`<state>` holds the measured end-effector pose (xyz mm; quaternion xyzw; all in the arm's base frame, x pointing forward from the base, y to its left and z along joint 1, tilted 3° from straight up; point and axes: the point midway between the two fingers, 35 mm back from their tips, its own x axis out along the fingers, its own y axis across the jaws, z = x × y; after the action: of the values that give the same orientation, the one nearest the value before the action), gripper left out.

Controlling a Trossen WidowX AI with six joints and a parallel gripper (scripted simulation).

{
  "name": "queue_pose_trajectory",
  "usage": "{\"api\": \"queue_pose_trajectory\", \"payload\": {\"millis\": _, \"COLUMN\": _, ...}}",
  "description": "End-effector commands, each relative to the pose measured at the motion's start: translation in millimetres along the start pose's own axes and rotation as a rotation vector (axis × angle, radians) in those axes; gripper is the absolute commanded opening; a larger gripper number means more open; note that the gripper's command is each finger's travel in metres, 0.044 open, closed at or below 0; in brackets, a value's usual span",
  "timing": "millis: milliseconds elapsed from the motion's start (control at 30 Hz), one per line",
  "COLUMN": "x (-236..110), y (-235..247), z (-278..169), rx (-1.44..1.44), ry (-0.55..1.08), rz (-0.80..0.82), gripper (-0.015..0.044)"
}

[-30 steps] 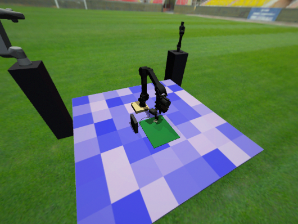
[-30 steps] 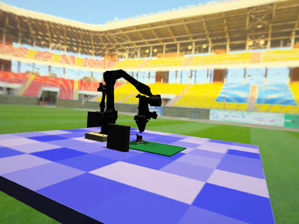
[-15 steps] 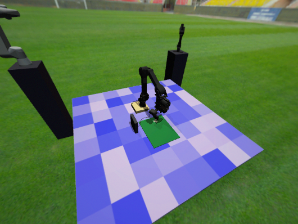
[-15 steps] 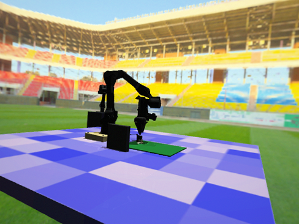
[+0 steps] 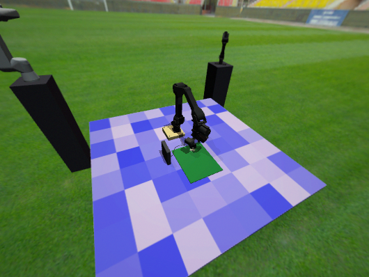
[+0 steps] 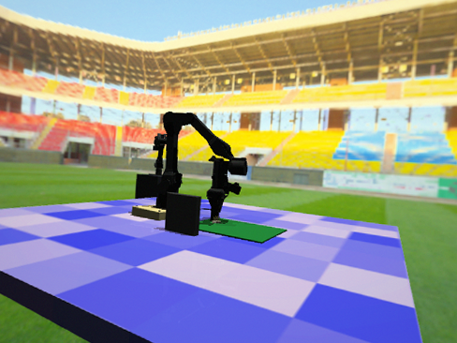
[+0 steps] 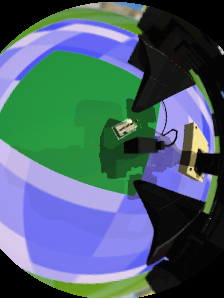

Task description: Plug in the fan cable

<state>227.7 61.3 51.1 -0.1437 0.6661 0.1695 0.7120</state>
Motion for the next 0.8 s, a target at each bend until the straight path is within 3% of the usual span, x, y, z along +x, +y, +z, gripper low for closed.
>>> {"api": "queue_pose_trajectory", "payload": {"millis": 0, "x": 8.8, "y": 1.0, "z": -1.7, "rx": -0.002, "ry": 0.004, "rz": 0.005, "gripper": 0.044}}
{"api": "queue_pose_trajectory", "payload": {"millis": 333, "x": 17.5, "y": 1.3, "z": -2.6, "rx": -0.002, "ry": 0.005, "rz": 0.005, "gripper": 0.044}}
{"api": "queue_pose_trajectory", "payload": {"millis": 733, "x": 14.9, "y": 0.4, "z": -1.7, "rx": -0.003, "ry": 0.003, "rz": 0.001, "gripper": 0.0125}}
{"api": "queue_pose_trajectory", "payload": {"millis": 767, "x": 14.9, "y": 0.4, "z": -1.7, "rx": -0.003, "ry": 0.003, "rz": 0.001, "gripper": 0.0118}}
